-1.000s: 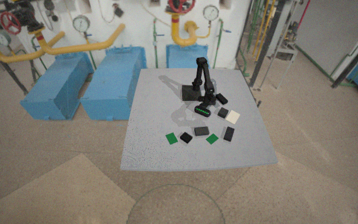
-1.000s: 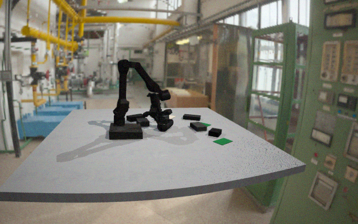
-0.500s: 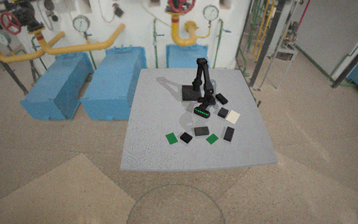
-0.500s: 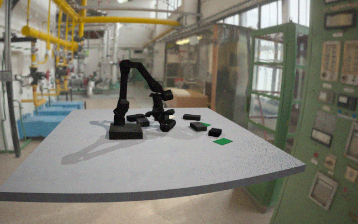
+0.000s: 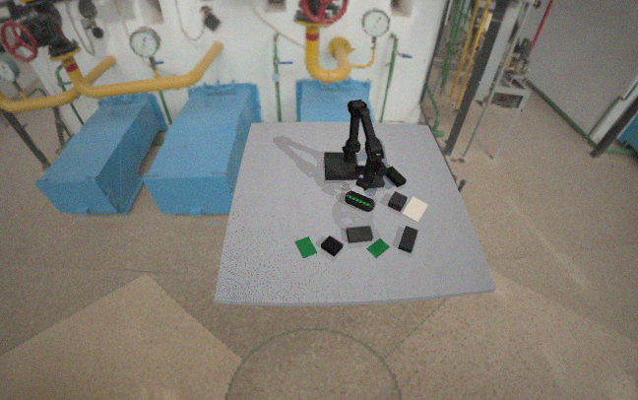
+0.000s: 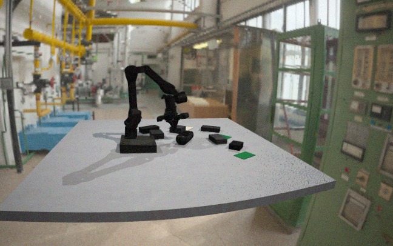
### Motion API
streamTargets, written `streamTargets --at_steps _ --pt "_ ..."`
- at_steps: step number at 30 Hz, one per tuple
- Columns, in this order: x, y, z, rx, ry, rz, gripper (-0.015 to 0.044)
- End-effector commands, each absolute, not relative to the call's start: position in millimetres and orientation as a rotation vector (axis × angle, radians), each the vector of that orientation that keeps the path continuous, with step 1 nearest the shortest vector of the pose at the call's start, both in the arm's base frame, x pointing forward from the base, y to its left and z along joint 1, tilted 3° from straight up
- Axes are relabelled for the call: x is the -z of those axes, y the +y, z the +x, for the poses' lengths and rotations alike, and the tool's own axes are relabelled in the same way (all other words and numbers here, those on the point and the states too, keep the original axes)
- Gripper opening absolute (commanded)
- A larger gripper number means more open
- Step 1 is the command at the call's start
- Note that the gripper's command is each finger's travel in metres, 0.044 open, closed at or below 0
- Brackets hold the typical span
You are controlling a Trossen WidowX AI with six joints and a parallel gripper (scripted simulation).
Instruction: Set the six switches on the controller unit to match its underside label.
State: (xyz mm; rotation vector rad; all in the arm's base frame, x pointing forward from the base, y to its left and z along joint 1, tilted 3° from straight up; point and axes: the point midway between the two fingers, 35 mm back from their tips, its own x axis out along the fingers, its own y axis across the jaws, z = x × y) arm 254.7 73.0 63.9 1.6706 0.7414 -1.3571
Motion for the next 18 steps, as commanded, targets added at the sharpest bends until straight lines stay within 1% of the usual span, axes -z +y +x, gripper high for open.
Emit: streamTargets --at_steps 1,3,9,11,18 --pt "-68.6 68.6 261.6 1.356 0.731 1.674 0.0" --pt "-68.8 63.8 270.6 1.355 0.73 1.674 0.0" --pt "-68.9 63.3 271.9 1.386 0.771 1.662 0.0" --pt "-70.9 64.1 269.7 1.36 0.737 1.678 0.0" --pt "-120.4 62.4 266.8 1.363 0.743 1.675 0.0184"
